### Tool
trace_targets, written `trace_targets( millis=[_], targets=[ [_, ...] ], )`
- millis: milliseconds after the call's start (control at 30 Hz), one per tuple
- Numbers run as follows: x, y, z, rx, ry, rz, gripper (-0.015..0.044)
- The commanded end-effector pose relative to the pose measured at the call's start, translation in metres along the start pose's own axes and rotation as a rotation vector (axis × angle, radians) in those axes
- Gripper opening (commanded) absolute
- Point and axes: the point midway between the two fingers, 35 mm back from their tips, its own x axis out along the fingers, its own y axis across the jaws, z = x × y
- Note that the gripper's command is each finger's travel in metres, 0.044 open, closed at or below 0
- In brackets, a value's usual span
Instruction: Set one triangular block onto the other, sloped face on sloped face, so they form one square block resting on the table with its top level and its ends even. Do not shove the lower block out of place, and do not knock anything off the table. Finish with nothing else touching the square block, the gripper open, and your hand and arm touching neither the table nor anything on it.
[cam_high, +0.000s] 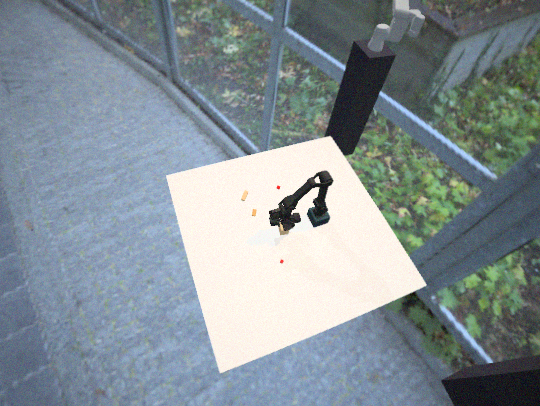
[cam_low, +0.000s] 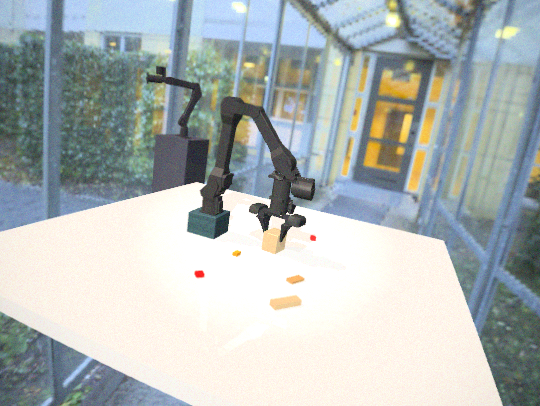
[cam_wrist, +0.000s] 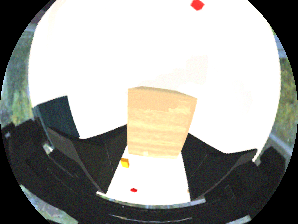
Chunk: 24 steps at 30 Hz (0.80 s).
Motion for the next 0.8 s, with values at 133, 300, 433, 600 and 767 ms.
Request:
trace_targets(
  millis=[133, 300, 433, 600, 767],
  targets=[
    [0.0, 0.0, 0.0, 0.0, 0.0, 0.0, 0.044],
    [0.0, 0.0, 0.0, 0.0, 0.0, 0.0, 0.044],
    [-0.019, -0.004, 0.001, 0.0, 0.0, 0.0, 0.044],
    [-0.099, -0.003, 0.001, 0.0, 0.0, -0.001, 0.044],
    [-0.111, 0.0, 0.0, 0.0, 0.0, -0.001, 0.044]
  ],
)
